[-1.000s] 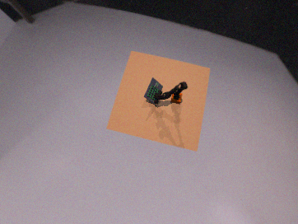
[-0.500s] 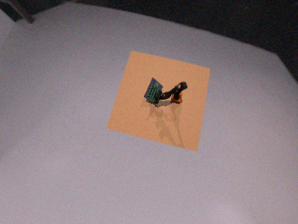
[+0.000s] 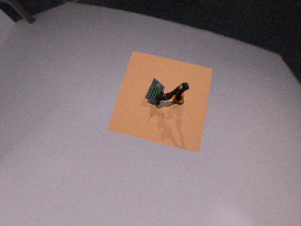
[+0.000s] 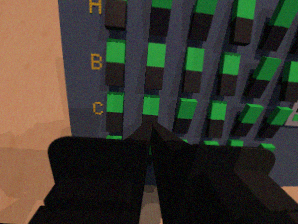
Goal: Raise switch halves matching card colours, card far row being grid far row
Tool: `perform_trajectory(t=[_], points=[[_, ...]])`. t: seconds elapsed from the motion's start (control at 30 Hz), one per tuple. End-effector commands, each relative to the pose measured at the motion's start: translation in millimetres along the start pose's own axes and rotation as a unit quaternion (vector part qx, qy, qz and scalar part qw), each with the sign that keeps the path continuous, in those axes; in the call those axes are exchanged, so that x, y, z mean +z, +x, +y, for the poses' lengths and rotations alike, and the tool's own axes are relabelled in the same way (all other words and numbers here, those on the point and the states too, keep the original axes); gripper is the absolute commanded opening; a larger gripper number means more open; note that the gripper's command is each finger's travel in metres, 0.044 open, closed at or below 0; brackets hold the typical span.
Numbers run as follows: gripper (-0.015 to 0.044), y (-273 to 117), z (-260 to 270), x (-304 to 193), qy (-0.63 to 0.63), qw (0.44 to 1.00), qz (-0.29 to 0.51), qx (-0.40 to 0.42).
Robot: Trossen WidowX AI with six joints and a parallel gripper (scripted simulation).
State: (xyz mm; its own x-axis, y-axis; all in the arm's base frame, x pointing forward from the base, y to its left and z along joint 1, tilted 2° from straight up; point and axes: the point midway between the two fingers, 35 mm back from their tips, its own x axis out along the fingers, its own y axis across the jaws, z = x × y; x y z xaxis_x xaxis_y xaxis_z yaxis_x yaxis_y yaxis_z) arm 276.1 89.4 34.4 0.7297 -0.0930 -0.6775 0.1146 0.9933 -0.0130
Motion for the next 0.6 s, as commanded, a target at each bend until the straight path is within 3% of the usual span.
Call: perform_trajectory(t=[0.0, 0.57], points=[[0.0, 0.8, 0.5, -1.0, -0.002, 1.0, 0.002, 0.002], [0.0, 3.1, 0.5, -1.1, -0.002, 1.0, 0.002, 0.002]])
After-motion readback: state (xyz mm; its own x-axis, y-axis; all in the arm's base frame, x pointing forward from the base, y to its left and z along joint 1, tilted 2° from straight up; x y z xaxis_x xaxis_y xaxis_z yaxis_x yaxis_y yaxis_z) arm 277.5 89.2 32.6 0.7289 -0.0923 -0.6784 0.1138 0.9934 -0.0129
